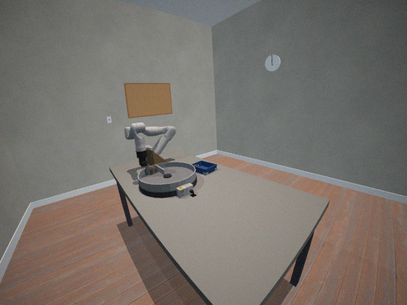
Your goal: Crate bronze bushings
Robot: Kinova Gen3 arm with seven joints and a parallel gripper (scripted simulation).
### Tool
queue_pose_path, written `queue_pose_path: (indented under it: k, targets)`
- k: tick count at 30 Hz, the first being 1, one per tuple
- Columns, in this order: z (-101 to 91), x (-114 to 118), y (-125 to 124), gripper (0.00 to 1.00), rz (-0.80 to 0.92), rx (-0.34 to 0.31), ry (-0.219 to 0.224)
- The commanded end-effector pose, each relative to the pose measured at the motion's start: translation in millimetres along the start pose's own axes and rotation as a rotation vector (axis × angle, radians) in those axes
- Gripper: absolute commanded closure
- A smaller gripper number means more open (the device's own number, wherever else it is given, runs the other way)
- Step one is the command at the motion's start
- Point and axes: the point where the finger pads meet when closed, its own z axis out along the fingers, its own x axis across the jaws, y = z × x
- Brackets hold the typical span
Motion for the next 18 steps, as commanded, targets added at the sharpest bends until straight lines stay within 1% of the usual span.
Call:
queue_pose_path:
  k: [1,7,18]
  targets:
    - [-1.1,0.3,0.4,1.0,0.0,-0.002,0.001]
    - [-1.1,3.2,0.3,1.0,-0.048,0.004,-0.004]
    - [-1.1,3.2,0.3,1.0,-0.048,0.004,-0.004]
